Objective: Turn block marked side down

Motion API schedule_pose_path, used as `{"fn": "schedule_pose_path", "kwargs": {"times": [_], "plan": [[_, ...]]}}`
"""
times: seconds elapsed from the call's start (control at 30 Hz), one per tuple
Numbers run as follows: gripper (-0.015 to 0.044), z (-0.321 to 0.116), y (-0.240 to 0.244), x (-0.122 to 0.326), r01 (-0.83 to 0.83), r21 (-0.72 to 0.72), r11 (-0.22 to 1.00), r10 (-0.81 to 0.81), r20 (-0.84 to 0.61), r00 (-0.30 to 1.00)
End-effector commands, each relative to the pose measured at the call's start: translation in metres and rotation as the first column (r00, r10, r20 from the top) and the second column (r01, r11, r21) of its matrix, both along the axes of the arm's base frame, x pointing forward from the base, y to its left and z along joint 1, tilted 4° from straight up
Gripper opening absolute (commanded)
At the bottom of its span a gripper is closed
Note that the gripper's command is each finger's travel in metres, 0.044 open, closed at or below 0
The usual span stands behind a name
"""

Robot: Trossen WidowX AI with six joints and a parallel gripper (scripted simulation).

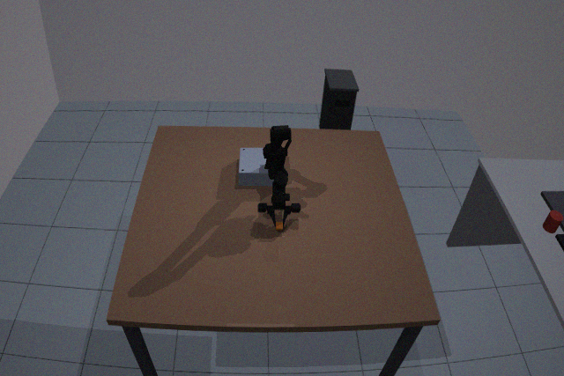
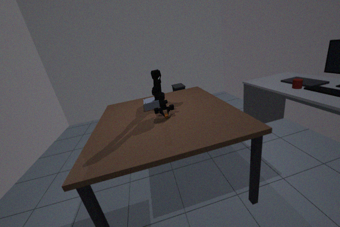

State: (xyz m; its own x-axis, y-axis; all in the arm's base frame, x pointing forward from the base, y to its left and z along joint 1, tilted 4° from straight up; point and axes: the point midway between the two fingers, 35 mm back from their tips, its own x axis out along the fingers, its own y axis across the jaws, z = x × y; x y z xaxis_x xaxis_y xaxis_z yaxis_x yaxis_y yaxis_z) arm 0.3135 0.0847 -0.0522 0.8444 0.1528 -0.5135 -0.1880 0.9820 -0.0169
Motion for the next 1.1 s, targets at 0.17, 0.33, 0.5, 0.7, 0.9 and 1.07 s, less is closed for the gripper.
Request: {"fn": "schedule_pose_path", "kwargs": {"times": [0.17,0.33,0.5,0.7,0.9,1.07], "plan": [[0.0236,0.0001,-0.0004,-0.0002,0.0,-0.006,1.0,0.001,0.002,1.0],[0.0367,0.0001,-0.0004,-0.0002,0.0,-0.006,1.0,0.001,0.002,1.0],[0.044,0.0001,-0.0004,-0.0002,0.0,-0.006,1.0,0.001,0.002,1.0],[0.044,0.0001,-0.0004,-0.0002,0.0,-0.006,1.0,0.001,0.002,1.0],[0.044,0.0001,-0.0004,-0.0002,0.0,-0.006,1.0,0.001,0.002,1.0],[0.044,0.0001,-0.0004,-0.0002,0.0,-0.006,1.0,0.001,0.002,1.0]]}}
